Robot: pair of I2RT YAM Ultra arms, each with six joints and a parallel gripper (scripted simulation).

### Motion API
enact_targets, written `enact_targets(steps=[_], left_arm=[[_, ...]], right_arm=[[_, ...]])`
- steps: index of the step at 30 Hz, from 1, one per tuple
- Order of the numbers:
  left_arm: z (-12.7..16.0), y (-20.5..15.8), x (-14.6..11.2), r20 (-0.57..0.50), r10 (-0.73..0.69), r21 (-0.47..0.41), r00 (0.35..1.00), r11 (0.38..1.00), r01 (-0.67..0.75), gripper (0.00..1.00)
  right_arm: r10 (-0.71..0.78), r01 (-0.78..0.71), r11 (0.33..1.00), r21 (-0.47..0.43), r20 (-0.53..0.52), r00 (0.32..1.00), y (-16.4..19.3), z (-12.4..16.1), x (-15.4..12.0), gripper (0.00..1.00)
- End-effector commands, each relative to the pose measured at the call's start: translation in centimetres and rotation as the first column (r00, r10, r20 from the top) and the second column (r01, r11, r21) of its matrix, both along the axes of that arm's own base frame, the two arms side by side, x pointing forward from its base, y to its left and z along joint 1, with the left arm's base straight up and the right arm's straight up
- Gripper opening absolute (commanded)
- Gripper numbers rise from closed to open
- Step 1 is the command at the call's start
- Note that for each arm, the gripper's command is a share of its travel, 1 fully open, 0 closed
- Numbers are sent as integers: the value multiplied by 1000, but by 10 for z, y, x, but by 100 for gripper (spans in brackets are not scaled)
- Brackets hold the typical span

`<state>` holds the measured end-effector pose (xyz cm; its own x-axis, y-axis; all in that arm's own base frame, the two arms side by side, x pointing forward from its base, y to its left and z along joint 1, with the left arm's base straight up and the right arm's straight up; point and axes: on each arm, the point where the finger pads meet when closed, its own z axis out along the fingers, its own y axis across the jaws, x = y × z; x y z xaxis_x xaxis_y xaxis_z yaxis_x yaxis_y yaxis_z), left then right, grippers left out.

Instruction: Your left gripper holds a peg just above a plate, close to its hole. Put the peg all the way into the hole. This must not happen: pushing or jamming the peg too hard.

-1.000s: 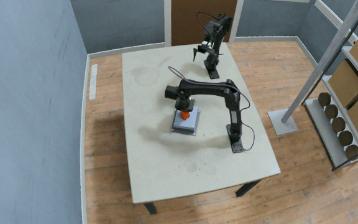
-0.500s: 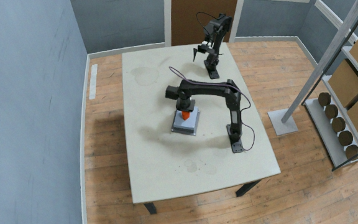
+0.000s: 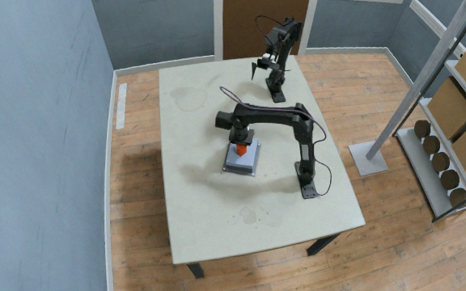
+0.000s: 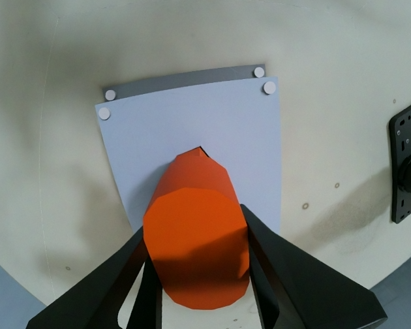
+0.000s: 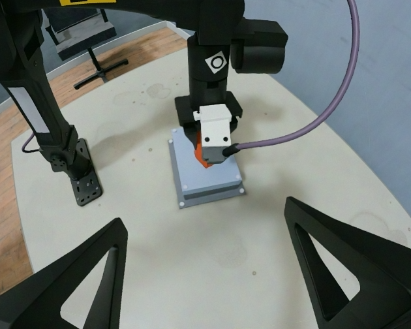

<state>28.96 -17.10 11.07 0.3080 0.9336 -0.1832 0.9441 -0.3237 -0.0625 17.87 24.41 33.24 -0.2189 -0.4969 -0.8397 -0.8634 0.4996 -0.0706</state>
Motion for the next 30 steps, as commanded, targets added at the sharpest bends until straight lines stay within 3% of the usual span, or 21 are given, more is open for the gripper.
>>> enact_targets(steps=[1,17,30], left_arm=[[-5,-2,2,4,5,-17,1000,1000,-5,38],[-24,-1,1,-6,0,-17,1000,1000,-1,38],[-14,0,2,15,2,-12,1000,1000,-2,38]], right_arm=[[-11,7,998,60,54,998,-3,29,0,100],[-11,7,998,60,54,998,-3,29,0,100],[-11,7,998,60,54,998,-3,29,0,100]])
